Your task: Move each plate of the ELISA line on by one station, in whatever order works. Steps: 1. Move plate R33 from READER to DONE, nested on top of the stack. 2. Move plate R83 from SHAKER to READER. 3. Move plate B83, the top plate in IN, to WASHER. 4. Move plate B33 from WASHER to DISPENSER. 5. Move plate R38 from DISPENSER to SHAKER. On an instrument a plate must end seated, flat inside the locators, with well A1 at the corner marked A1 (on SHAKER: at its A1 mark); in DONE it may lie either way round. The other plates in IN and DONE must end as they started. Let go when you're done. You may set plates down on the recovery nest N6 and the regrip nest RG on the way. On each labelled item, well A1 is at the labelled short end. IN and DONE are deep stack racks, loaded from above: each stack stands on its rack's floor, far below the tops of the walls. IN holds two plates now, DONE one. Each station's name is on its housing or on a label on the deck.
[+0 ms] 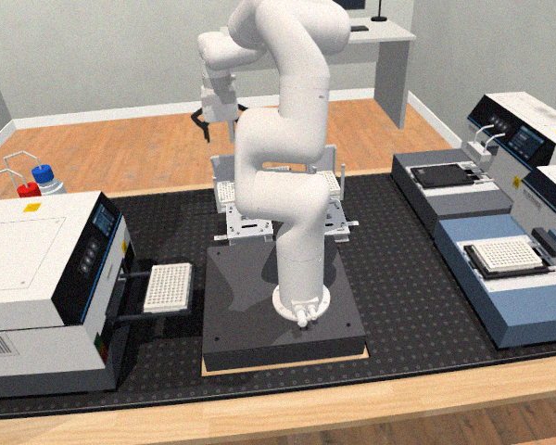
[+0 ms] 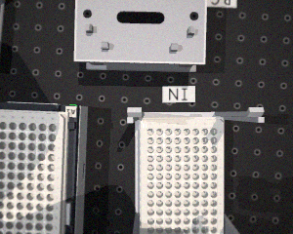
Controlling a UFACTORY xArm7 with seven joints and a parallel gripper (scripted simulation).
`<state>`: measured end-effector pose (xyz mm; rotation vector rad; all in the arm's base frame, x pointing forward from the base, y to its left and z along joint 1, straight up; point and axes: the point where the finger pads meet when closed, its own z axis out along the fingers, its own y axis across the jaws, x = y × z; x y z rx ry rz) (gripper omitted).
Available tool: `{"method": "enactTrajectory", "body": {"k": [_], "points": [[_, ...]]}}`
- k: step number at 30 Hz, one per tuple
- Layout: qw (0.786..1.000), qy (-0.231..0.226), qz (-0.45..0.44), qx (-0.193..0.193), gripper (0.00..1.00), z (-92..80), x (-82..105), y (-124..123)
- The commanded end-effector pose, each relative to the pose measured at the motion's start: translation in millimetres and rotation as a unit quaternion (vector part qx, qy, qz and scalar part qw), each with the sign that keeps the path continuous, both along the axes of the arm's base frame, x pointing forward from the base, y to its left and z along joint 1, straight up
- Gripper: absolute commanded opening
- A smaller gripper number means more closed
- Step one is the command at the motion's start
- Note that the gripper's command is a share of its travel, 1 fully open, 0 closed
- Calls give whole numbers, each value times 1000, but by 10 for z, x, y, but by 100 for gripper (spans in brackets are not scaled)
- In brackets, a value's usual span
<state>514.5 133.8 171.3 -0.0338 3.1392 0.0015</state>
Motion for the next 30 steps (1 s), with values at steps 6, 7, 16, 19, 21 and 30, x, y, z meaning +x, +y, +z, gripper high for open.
{"method": "enactTrajectory", "body": {"k": [6, 7, 16, 19, 21, 30], "points": [[1000, -2, 0, 0, 100, 18, 11, 4], [1000, -2, 0, 0, 100, 18, 11, 4], [1000, -2, 0, 0, 100, 18, 11, 4], [1000, -2, 0, 0, 100, 18, 11, 4], [1000, -2, 0, 0, 100, 18, 11, 4], [1000, -2, 0, 0, 100, -35, 11, 5]]}}
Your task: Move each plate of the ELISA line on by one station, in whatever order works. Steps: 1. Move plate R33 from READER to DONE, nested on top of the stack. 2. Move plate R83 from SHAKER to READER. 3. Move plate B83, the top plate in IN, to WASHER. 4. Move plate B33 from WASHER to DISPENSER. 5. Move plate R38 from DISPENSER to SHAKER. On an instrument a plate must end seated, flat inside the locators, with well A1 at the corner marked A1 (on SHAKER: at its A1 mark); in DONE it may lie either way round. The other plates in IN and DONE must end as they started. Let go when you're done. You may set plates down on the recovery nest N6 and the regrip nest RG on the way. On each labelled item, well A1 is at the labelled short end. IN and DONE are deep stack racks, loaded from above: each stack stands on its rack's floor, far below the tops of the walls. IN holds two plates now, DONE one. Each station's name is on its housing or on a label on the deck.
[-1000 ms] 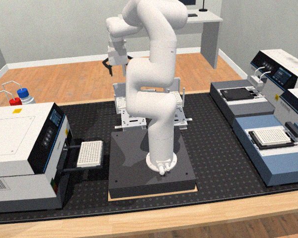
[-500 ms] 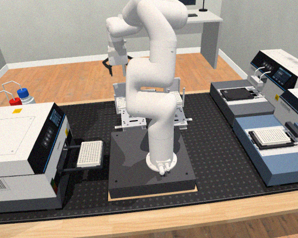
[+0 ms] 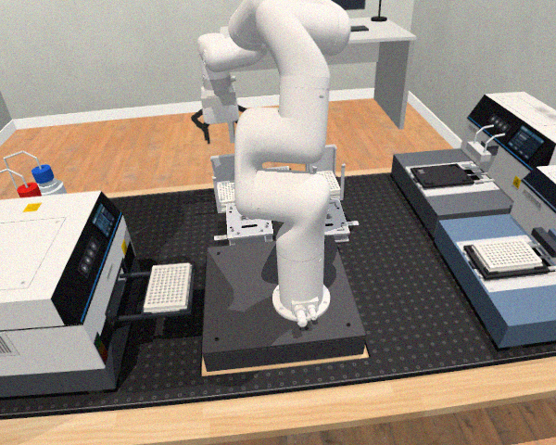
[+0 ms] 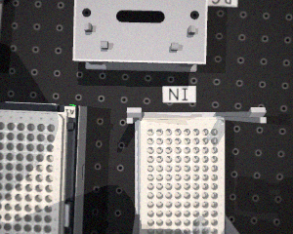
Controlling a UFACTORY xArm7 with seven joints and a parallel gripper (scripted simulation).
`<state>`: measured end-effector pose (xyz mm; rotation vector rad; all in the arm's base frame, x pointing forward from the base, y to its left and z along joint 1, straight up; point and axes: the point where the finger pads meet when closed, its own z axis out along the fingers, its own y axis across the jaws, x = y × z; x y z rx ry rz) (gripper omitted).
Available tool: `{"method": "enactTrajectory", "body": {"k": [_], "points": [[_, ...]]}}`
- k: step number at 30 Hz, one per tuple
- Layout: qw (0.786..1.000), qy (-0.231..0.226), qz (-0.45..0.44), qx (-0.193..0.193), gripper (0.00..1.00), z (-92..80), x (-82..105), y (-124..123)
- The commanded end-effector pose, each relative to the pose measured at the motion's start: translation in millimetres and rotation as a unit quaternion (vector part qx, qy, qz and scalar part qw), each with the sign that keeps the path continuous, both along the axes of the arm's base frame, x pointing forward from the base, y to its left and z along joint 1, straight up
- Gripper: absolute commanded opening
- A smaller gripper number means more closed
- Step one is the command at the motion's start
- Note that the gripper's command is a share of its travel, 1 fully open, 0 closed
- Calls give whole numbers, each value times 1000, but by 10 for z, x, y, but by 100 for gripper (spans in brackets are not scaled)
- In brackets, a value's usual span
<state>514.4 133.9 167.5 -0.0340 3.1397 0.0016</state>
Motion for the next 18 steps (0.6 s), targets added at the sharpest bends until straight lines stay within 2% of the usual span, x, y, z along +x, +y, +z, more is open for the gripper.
{"method": "enactTrajectory", "body": {"k": [1, 18], "points": [[1000, -2, 0, 0, 100, -10, 13, 4], [1000, -2, 0, 0, 100, -211, 14, 5]]}}
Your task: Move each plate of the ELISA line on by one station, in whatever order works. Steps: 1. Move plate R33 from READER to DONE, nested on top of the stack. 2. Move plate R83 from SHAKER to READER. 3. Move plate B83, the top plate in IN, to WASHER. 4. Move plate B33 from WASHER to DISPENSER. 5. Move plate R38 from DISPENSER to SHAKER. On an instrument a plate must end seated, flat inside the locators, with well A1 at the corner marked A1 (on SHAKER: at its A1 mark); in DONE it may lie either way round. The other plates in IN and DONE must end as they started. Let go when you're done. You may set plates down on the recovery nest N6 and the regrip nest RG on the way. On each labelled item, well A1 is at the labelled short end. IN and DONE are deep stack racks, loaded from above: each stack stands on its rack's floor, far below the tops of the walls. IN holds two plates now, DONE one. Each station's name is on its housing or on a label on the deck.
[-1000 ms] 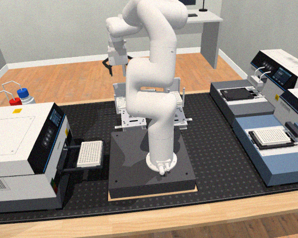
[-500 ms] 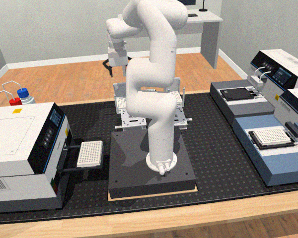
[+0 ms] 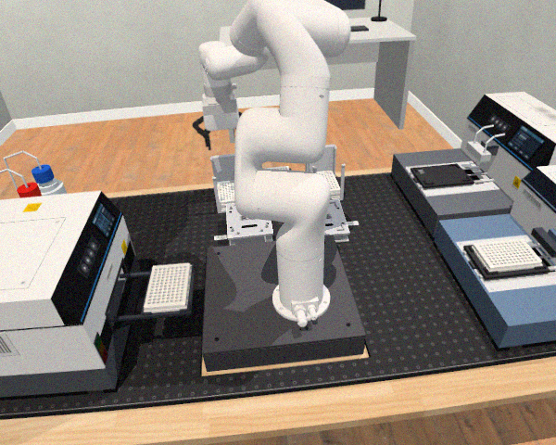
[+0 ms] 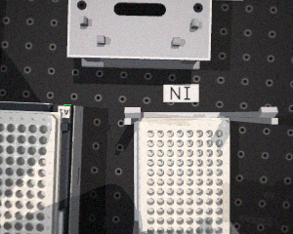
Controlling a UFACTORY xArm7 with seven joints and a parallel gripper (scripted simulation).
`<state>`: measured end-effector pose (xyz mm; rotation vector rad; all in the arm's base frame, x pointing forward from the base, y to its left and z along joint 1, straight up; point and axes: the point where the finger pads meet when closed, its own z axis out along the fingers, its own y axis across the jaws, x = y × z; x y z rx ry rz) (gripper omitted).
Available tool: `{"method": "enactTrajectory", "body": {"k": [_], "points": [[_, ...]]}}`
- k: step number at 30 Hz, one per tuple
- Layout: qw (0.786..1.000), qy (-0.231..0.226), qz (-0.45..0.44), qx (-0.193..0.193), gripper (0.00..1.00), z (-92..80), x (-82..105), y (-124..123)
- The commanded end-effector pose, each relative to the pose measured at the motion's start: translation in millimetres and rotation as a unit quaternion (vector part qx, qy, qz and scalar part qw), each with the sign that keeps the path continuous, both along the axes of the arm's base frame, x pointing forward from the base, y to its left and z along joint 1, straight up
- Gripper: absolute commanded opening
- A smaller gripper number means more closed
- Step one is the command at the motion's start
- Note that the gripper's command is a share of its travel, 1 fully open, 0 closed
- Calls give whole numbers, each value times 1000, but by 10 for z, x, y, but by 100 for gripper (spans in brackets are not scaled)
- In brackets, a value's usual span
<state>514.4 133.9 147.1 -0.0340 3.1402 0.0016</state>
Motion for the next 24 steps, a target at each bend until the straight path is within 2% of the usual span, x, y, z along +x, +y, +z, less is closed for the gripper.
{"method": "enactTrajectory", "body": {"k": [1, 24], "points": [[1000, -3, 0, 0, 100, -20, 15, 5], [1000, -3, 0, 0, 100, -300, 16, 5]]}}
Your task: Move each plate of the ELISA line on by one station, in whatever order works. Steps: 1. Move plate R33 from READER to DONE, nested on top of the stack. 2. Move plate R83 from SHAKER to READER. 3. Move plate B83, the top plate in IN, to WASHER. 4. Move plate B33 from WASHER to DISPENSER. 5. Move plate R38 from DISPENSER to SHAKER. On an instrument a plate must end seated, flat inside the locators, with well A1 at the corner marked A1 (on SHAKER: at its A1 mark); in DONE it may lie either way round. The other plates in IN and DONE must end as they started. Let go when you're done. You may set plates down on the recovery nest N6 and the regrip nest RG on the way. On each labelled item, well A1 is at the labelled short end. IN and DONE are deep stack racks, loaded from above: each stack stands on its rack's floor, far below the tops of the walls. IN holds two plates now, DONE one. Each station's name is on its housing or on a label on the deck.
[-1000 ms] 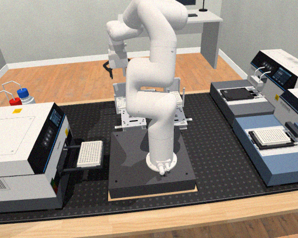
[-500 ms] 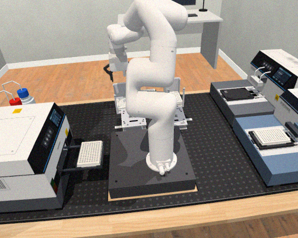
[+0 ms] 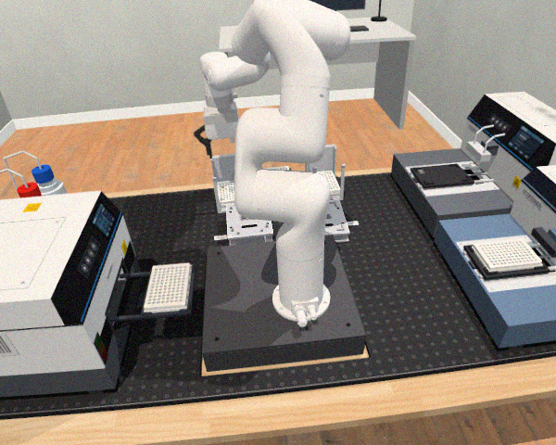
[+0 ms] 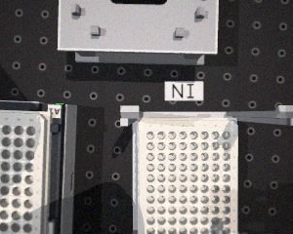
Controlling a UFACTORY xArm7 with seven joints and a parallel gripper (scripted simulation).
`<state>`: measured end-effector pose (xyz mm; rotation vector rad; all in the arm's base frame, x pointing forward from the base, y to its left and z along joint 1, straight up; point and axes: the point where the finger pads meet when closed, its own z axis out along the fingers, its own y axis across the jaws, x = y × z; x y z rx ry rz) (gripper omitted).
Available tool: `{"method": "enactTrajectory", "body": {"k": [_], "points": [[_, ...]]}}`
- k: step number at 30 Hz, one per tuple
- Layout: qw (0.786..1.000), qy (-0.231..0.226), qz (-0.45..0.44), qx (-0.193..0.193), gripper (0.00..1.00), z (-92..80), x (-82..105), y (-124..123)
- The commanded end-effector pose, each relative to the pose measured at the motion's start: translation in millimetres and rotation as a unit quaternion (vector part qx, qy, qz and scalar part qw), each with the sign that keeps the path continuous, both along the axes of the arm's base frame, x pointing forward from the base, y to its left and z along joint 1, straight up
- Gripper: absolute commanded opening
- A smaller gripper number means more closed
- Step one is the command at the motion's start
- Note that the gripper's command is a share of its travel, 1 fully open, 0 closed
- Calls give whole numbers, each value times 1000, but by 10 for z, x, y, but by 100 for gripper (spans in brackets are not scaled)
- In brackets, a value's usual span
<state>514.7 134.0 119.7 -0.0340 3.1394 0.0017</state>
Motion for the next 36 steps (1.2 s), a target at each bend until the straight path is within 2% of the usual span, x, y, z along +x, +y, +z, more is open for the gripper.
{"method": "enactTrajectory", "body": {"k": [1, 36], "points": [[1000, -2, 0, 0, 100, -39, 13, 4], [1000, -2, 0, 0, 100, -452, 15, 5]]}}
